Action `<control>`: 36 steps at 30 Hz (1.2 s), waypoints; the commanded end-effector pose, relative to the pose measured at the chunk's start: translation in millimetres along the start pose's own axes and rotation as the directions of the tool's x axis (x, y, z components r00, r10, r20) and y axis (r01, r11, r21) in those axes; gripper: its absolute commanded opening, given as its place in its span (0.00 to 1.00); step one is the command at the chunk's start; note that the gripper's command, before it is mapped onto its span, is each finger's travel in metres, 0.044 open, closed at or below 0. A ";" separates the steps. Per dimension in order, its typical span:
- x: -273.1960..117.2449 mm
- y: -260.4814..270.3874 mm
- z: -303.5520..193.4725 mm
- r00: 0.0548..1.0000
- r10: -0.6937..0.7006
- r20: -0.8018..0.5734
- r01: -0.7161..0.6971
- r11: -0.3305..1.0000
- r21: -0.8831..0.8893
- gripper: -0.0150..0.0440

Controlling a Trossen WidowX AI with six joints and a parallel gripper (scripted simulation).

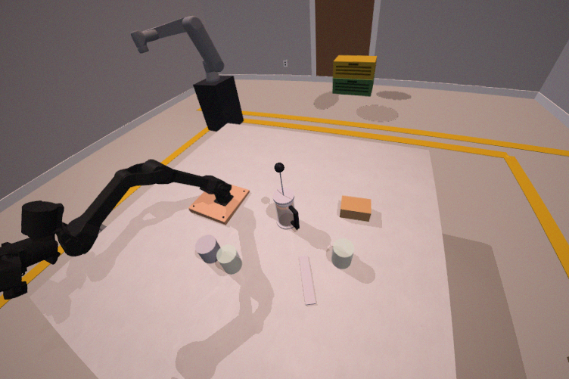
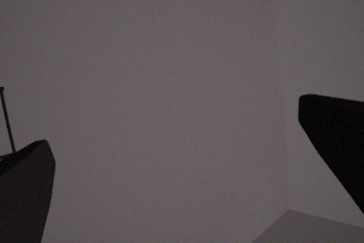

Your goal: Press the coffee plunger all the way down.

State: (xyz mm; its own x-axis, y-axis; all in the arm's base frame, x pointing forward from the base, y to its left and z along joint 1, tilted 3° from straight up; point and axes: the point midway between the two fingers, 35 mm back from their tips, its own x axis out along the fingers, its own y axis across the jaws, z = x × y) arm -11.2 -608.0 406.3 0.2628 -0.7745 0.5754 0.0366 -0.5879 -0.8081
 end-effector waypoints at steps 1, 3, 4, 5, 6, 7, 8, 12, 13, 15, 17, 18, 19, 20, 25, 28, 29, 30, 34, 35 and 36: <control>15.4 -27.1 57.4 0.998 0.038 0.055 -0.048 0.980 0.191 1.00; 20.7 -38.1 90.2 0.993 0.073 0.096 -0.097 0.955 0.279 1.00; 22.1 -44.7 107.5 0.989 0.089 0.120 -0.123 0.938 0.324 1.00; 22.8 -51.1 123.5 0.984 0.104 0.143 -0.150 0.919 0.364 1.00; 22.7 -57.8 138.8 0.979 0.118 0.165 -0.176 0.899 0.401 1.00; 21.9 -64.6 154.6 0.973 0.132 0.189 -0.204 0.876 0.437 1.00; 20.1 -71.3 170.6 0.966 0.148 0.214 -0.234 0.852 0.468 1.00; 7.1 -100.8 233.6 0.927 0.197 0.318 -0.356 0.728 0.586 1.00; 2.0 -108.5 248.8 0.915 0.209 0.345 -0.388 0.692 0.608 1.00; -10.5 -124.4 277.8 0.887 0.231 0.400 -0.452 0.616 0.645 1.00; -24.9 -140.0 301.7 0.855 0.253 0.452 -0.514 0.528 0.676 1.00; -32.1 -147.1 310.8 0.839 0.263 0.476 -0.542 0.481 0.690 1.00; -41.3 -155.6 323.6 0.820 0.272 0.503 -0.571 0.437 0.695 1.00; -51.2 -164.2 335.9 0.800 0.280 0.531 -0.600 0.393 0.697 1.00; -111.8 -208.2 388.4 0.675 0.314 0.668 -0.730 0.158 0.665 1.00; -153.9 -233.2 409.9 0.587 0.328 0.740 -0.788 0.020 0.616 1.00; -168.6 -241.0 415.4 0.556 0.331 0.763 -0.803 -0.025 0.596 1.00; -183.6 -248.7 420.0 0.523 0.334 0.784 -0.816 -0.069 0.574 1.00; -249.7 -277.6 429.9 0.376 0.343 0.861 -0.849 -0.245 0.469 1.00; -266.6 -283.9 430.0 0.338 0.344 0.876 -0.851 -0.286 0.440 1.00; -283.5 -289.6 429.1 0.298 0.345 0.890 -0.852 -0.325 0.411 1.00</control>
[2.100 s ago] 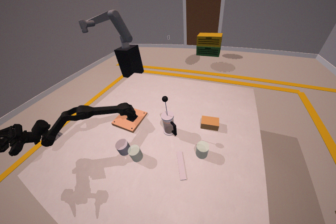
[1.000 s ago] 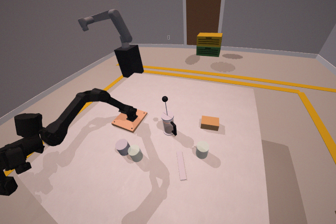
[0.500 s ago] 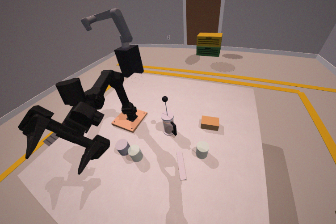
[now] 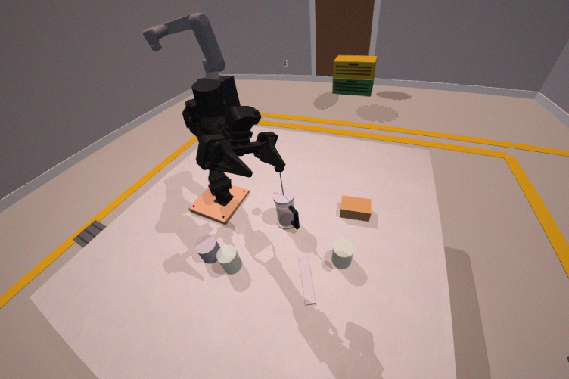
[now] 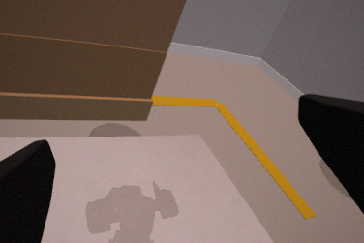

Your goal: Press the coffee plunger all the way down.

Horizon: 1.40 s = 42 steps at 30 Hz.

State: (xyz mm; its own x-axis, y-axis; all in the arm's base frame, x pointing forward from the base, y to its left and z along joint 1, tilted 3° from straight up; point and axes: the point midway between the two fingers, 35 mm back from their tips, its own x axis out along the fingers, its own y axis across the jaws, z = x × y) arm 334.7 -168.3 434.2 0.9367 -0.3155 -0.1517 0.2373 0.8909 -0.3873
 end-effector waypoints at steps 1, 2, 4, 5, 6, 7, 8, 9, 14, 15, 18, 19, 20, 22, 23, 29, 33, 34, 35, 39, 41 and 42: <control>-40.5 59.4 0.6 0.988 0.149 -0.041 -0.142 0.982 0.126 1.00; -51.2 73.1 -1.4 0.981 0.188 -0.053 -0.178 0.972 0.154 1.00; -74.3 98.4 -7.5 0.961 0.264 -0.078 -0.244 0.947 0.209 1.00; -86.4 109.9 -11.6 0.949 0.302 -0.091 -0.274 0.933 0.235 1.00; -99.0 120.7 -16.3 0.935 0.338 -0.105 -0.302 0.917 0.260 1.00; -111.8 130.7 -21.8 0.920 0.374 -0.119 -0.329 0.900 0.285 1.00; -124.7 140.0 -27.9 0.903 0.408 -0.134 -0.354 0.883 0.309 1.00; -135.1 146.7 -33.3 0.889 0.435 -0.145 -0.372 0.869 0.328 1.00; -141.4 155.2 -45.4 0.877 0.455 -0.156 -0.384 0.857 0.343 1.00; -140.3 157.4 -49.8 0.877 0.454 -0.156 -0.383 0.858 0.343 1.00; -135.6 167.2 -70.1 0.879 0.451 -0.157 -0.379 0.859 0.344 1.00; -134.0 171.2 -78.8 0.879 0.450 -0.157 -0.378 0.859 0.345 1.00; -132.9 174.3 -86.2 0.880 0.448 -0.158 -0.376 0.860 0.346 1.00; -132.8 176.1 -92.0 0.881 0.445 -0.159 -0.373 0.861 0.347 1.00; -133.2 175.7 -91.7 0.881 0.445 -0.159 -0.372 0.861 0.347 1.00; -128.4 177.6 -92.2 0.881 0.445 -0.159 -0.372 0.861 0.347 1.00; -122.6 180.2 -93.0 0.882 0.445 -0.158 -0.372 0.861 0.348 1.00; -121.1 180.9 -93.2 0.882 0.445 -0.158 -0.372 0.861 0.348 1.00; -119.7 181.6 -93.5 0.882 0.444 -0.158 -0.372 0.861 0.348 1.00; -114.0 184.4 -94.4 0.882 0.444 -0.158 -0.372 0.861 0.348 1.00; -111.2 185.8 -95.0 0.882 0.444 -0.157 -0.371 0.861 0.348 1.00; -109.8 186.5 -95.2 0.882 0.444 -0.157 -0.371 0.861 0.348 1.00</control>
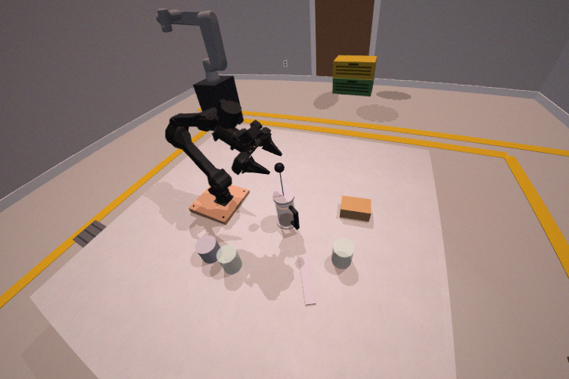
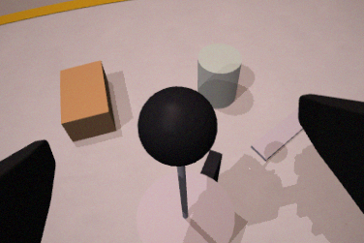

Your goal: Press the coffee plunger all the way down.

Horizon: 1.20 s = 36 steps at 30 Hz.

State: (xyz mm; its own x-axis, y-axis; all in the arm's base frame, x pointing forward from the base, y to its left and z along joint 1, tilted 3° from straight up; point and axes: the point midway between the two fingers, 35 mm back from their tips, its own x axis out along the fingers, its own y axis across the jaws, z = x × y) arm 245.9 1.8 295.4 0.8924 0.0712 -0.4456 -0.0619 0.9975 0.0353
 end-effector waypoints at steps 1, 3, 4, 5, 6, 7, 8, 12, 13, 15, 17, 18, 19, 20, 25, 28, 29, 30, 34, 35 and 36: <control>8.1 -0.9 -0.5 1.000 -0.005 -0.003 0.005 1.000 0.007 1.00; 11.3 -0.9 -0.7 1.000 -0.005 -0.003 0.005 1.000 0.007 1.00; 12.9 -0.9 -0.7 1.000 -0.005 -0.003 0.005 1.000 0.007 1.00; 14.5 -0.8 -0.8 1.000 -0.005 -0.003 0.005 1.000 0.007 1.00; 16.1 -0.8 -0.9 1.000 -0.005 -0.002 0.005 1.000 0.007 1.00; 17.7 -0.8 -1.0 1.000 -0.005 -0.002 0.005 1.000 0.007 1.00; 18.9 -0.7 -1.1 1.000 -0.005 -0.002 0.005 1.000 0.007 1.00; 20.0 -0.7 -1.2 1.000 -0.005 -0.002 0.005 1.000 0.007 0.91; 20.0 -0.7 -1.2 1.000 -0.005 -0.002 0.005 1.000 0.007 0.87; 20.0 -0.7 -1.2 1.000 -0.005 -0.002 0.005 1.000 0.007 0.78; 20.0 -0.7 -1.2 1.000 -0.005 -0.002 0.005 1.000 0.007 0.69; 20.0 -0.7 -1.2 1.000 -0.005 -0.002 0.005 1.000 0.007 0.64; 20.0 -0.7 -1.2 1.000 -0.005 -0.002 0.005 1.000 0.007 0.60; 20.0 -0.7 -1.2 1.000 -0.005 -0.002 0.005 1.000 0.007 0.56; 20.0 -0.7 -1.2 1.000 -0.005 -0.002 0.005 1.000 0.007 0.47; 20.0 -0.7 -1.2 1.000 -0.005 -0.002 0.005 1.000 0.007 0.47; 20.0 -0.7 -1.2 1.000 -0.005 -0.002 0.005 1.000 0.007 0.47; 20.0 -0.7 -1.2 1.000 -0.005 -0.002 0.005 1.000 0.007 0.47; 20.9 -0.7 -2.4 1.000 -0.005 -0.002 0.005 1.000 0.007 0.47; 21.5 -0.7 -3.2 1.000 -0.005 -0.002 0.005 1.000 0.007 0.47; 22.3 -0.7 -4.2 1.000 -0.005 -0.002 0.005 1.000 0.007 0.47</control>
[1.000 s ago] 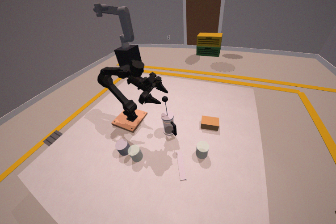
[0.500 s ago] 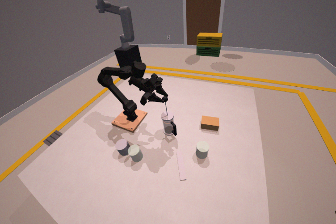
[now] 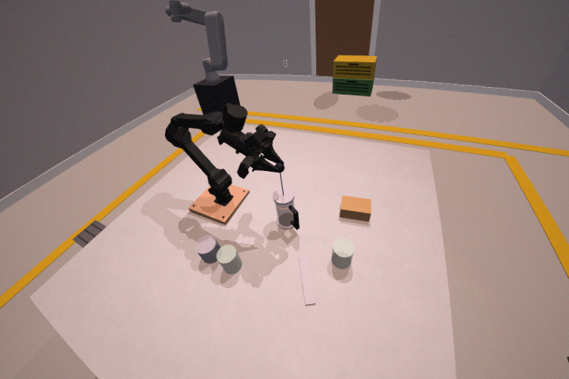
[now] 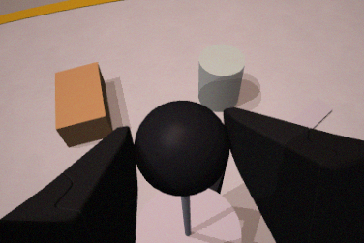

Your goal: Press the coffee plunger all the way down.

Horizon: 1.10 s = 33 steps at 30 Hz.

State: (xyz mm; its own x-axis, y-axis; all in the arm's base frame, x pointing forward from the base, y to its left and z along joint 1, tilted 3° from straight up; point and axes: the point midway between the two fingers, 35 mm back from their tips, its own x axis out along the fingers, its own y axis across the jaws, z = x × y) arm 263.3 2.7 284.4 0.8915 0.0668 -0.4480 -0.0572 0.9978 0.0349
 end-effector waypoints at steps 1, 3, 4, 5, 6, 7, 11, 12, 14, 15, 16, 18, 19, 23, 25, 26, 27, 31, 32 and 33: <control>2.8 -0.1 -3.3 1.000 -0.001 0.001 0.001 1.000 0.005 0.47; 4.7 -0.2 -5.7 1.000 -0.001 0.001 0.001 1.000 0.005 0.47; 5.7 -0.2 -7.0 1.000 -0.001 0.001 0.001 1.000 0.005 0.47; 6.6 -0.2 -8.2 1.000 -0.001 0.001 0.001 1.000 0.005 0.47; 7.6 -0.2 -9.5 1.000 -0.001 0.001 0.001 1.000 0.005 0.47; 8.6 -0.2 -10.8 1.000 -0.001 0.001 0.001 1.000 0.005 0.47; 12.4 -0.2 -15.8 1.000 -0.001 0.001 0.001 1.000 0.006 0.47; 13.4 -0.2 -17.0 1.000 -0.001 0.001 0.001 1.000 0.006 0.47; 15.3 -0.2 -19.6 1.000 -0.001 0.001 0.001 1.000 0.006 0.47; 16.2 -0.2 -20.9 1.000 -0.001 0.001 0.001 1.000 0.006 0.47; 17.2 -0.2 -22.2 1.000 -0.001 0.001 0.001 1.000 0.006 0.47; 19.1 -0.2 -24.7 1.000 -0.001 0.001 0.001 1.000 0.006 0.47; 20.1 -0.2 -26.0 1.000 -0.001 0.001 0.001 1.000 0.006 0.47; 23.9 -0.2 -31.2 1.000 -0.001 0.001 0.001 1.000 0.006 0.47; 25.8 -0.2 -33.9 1.000 -0.001 0.001 0.001 1.000 0.006 0.47; 26.8 -0.2 -35.2 1.000 -0.001 0.001 0.001 1.000 0.006 0.47; 27.7 -0.2 -36.5 1.000 -0.001 0.001 0.001 1.000 0.006 0.47; 31.6 -0.1 -41.9 1.000 -0.001 0.001 0.001 1.000 0.006 0.47; 32.5 -0.1 -43.2 1.000 -0.001 0.001 0.001 1.000 0.006 0.47; 33.5 -0.1 -44.5 1.000 -0.001 0.001 0.001 1.000 0.006 0.47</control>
State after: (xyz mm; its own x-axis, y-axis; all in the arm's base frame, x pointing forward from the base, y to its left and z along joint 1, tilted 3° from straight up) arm 274.2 5.2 251.1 0.9120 0.0686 -0.4045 -0.0611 0.9976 0.0316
